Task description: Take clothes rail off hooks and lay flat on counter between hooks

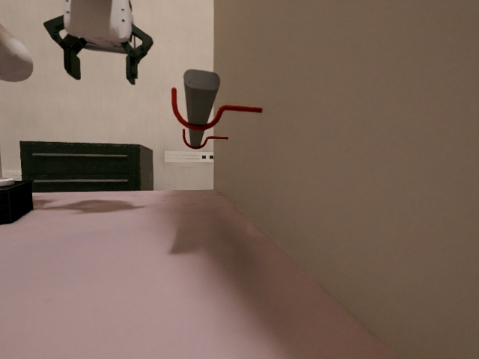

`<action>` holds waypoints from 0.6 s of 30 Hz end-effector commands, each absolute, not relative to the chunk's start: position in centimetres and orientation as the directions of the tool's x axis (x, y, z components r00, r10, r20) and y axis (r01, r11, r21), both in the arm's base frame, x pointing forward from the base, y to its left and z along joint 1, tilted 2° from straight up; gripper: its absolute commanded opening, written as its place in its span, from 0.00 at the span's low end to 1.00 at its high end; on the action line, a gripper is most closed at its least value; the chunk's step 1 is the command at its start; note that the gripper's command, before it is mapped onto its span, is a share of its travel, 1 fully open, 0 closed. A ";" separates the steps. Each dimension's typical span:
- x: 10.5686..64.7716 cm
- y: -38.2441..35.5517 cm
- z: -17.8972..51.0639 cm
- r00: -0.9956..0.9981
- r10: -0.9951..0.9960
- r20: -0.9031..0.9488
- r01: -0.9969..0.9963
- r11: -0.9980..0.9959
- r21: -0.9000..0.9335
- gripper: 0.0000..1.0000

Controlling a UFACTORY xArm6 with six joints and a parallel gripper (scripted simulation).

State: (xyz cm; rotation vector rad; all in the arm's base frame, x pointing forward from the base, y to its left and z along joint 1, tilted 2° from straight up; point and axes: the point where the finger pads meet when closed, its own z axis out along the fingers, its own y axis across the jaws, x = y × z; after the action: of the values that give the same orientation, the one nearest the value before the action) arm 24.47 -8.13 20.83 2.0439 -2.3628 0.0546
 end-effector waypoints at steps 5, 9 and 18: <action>25.9 -8.4 20.7 -0.144 -0.989 0.036 -0.989 0.144 -0.019 1.00; 26.2 -8.4 20.7 -0.144 -0.989 0.036 -0.989 0.144 -0.019 1.00; 27.7 -8.6 20.4 -0.144 -0.989 0.036 -0.989 0.144 -0.019 1.00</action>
State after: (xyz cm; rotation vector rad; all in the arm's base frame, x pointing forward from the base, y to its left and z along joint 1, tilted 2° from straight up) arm 27.06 -8.52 20.35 2.0439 -2.3627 0.0545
